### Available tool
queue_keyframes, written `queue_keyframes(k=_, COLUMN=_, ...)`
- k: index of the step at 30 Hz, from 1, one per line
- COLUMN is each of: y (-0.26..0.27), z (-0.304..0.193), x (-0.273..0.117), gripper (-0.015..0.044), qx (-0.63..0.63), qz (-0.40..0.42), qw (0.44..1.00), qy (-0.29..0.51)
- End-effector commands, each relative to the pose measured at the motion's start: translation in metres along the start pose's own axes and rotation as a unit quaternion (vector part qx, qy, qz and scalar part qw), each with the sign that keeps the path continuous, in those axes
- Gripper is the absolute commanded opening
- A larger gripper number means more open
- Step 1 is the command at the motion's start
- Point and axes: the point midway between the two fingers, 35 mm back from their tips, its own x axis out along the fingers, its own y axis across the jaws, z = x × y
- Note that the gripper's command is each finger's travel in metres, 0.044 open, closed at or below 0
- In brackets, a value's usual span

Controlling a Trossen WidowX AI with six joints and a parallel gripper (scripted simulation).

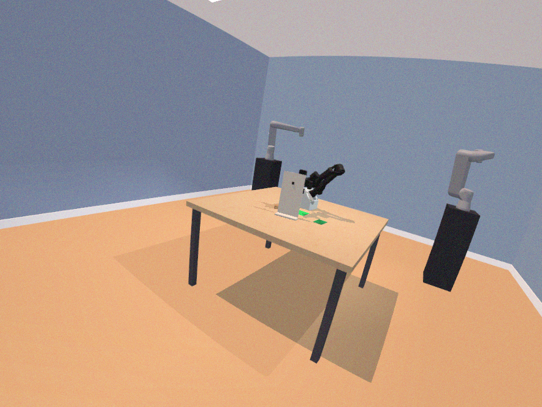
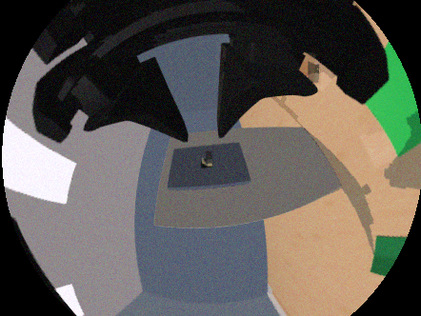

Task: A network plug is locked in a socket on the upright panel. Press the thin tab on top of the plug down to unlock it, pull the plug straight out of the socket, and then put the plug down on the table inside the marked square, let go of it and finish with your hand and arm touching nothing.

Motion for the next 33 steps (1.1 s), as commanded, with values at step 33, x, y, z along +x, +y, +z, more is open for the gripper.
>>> queue_keyframes(k=33, y=0.001, z=0.013, x=0.044, gripper=0.0070, qx=-0.005, qz=-0.016, qw=1.000, qy=-0.005)
